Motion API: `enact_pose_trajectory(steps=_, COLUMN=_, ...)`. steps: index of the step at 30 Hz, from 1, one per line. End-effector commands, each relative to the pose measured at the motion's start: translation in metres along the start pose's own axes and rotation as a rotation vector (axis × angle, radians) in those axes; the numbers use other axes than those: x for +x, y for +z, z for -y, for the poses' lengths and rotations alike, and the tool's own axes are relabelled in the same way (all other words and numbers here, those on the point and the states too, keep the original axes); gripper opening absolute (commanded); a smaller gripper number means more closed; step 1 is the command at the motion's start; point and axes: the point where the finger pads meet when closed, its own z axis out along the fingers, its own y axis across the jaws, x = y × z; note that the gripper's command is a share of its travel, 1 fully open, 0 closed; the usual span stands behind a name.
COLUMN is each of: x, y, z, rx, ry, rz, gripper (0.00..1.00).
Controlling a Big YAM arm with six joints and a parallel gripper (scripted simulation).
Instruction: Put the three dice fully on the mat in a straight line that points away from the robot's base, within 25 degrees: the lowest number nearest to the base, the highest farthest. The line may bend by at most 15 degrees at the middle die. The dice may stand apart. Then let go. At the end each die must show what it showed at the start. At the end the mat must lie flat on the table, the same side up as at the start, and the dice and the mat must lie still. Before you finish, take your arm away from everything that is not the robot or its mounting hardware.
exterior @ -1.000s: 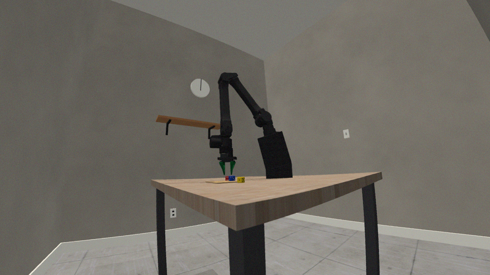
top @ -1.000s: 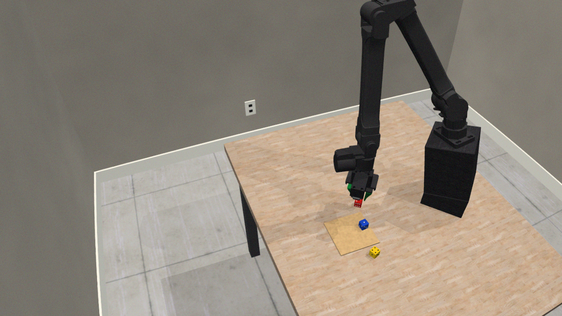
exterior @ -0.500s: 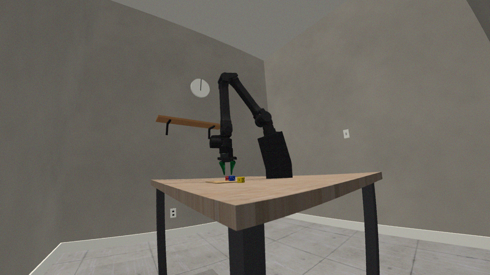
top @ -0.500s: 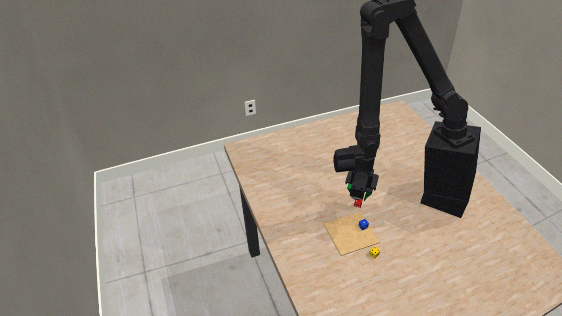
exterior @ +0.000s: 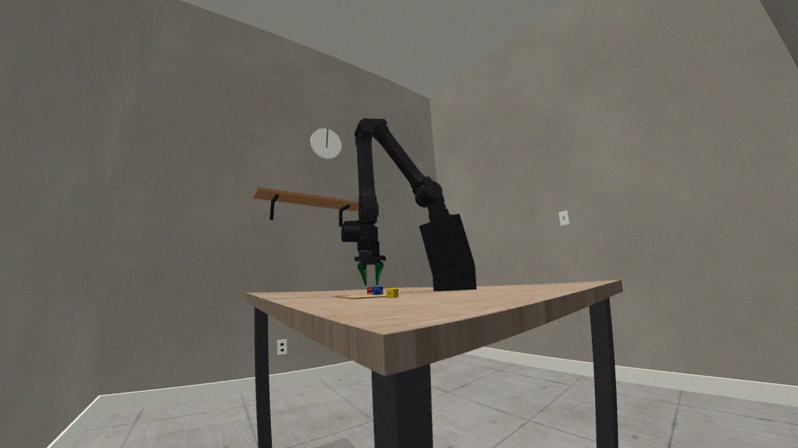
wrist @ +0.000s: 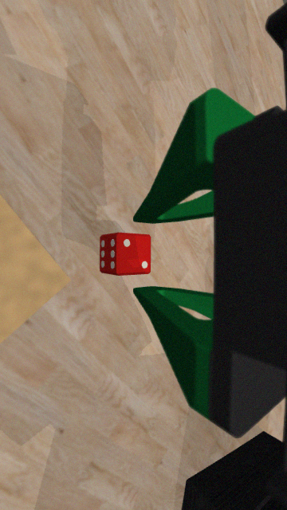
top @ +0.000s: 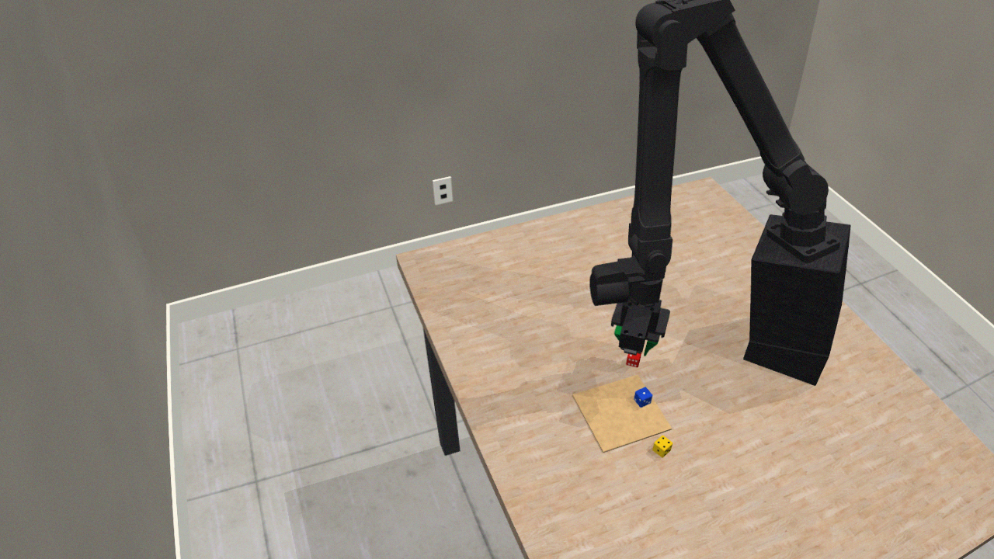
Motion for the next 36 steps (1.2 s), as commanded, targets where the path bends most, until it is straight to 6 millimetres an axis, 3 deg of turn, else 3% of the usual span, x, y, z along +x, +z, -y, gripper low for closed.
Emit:
enact_pose_trajectory(steps=1, x=-0.001, y=0.005, z=0.007, rx=0.015, ry=-0.001, rz=0.011, gripper=0.39)
enact_pose_trajectory(steps=5, x=-0.002, y=0.004, z=0.008, rx=0.022, ry=-0.002, rz=0.015, gripper=0.39)
enact_pose_trajectory(steps=18, x=-0.001, y=0.029, z=0.006, rx=0.014, ry=-0.003, rz=0.01, gripper=0.39)
enact_pose_trajectory(steps=23, x=-0.006, y=0.022, z=0.017, rx=0.044, ry=0.001, rz=0.025, gripper=0.39)
enact_pose_trajectory(steps=36, x=-0.004, y=0.026, z=0.012, rx=0.031, ry=0.0, rz=0.019, gripper=0.39)
